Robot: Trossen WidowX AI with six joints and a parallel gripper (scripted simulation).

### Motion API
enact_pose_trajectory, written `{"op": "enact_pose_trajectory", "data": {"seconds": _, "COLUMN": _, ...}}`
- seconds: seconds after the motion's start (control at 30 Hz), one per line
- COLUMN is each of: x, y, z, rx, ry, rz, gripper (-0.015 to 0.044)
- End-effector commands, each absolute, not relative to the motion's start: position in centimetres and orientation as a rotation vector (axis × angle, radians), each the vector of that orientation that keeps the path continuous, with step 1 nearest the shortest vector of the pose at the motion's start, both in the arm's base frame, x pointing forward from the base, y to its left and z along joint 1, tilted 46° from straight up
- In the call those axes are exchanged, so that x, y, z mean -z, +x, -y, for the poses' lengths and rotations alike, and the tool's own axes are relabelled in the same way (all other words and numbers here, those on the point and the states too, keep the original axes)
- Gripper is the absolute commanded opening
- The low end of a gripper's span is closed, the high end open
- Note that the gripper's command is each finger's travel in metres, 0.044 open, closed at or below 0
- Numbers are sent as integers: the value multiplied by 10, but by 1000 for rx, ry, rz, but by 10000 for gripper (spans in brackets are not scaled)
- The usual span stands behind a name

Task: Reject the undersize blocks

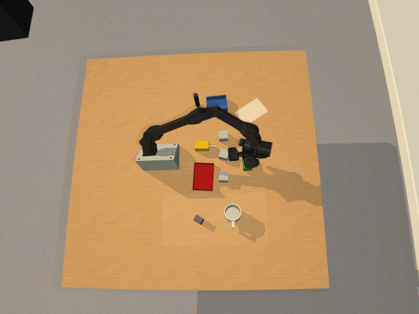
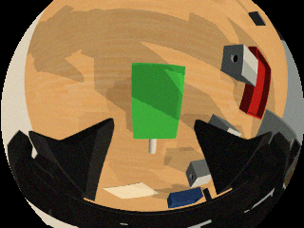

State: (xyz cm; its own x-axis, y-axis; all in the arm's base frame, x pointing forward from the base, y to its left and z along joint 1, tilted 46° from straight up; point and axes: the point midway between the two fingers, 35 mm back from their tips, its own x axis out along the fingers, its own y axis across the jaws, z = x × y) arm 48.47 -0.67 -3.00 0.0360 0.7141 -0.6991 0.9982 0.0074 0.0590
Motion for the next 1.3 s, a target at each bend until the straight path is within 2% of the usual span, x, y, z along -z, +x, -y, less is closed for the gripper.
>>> {"op": "enact_pose_trajectory", "data": {"seconds": 0.0, "x": 4, "y": 482, "z": 38, "rx": 660, "ry": 1771, "rz": -1716, "gripper": 440}}
{"op": "enact_pose_trajectory", "data": {"seconds": 0.13, "x": 7, "y": 486, "z": 37, "rx": 654, "ry": 1786, "rz": -1694, "gripper": 440}}
{"op": "enact_pose_trajectory", "data": {"seconds": 0.27, "x": 13, "y": 479, "z": 44, "rx": 453, "ry": 1631, "rz": -1695, "gripper": 335}}
{"op": "enact_pose_trajectory", "data": {"seconds": 0.3, "x": 15, "y": 476, "z": 46, "rx": 374, "ry": 1566, "rz": -1691, "gripper": 325}}
{"op": "enact_pose_trajectory", "data": {"seconds": 0.57, "x": 32, "y": 451, "z": 65, "rx": -211, "ry": 1030, "rz": -1585, "gripper": 325}}
{"op": "enact_pose_trajectory", "data": {"seconds": 0.6, "x": 32, "y": 450, "z": 65, "rx": -214, "ry": 1027, "rz": -1584, "gripper": 325}}
{"op": "enact_pose_trajectory", "data": {"seconds": 0.63, "x": 21, "y": 468, "z": 53, "rx": 155, "ry": 1390, "rz": -1671, "gripper": 299}}
{"op": "enact_pose_trajectory", "data": {"seconds": 1.0, "x": 21, "y": 468, "z": 53, "rx": 155, "ry": 1390, "rz": -1671, "gripper": 10}}
{"op": "enact_pose_trajectory", "data": {"seconds": 1.27, "x": 21, "y": 468, "z": 53, "rx": 155, "ry": 1390, "rz": -1671, "gripper": 0}}
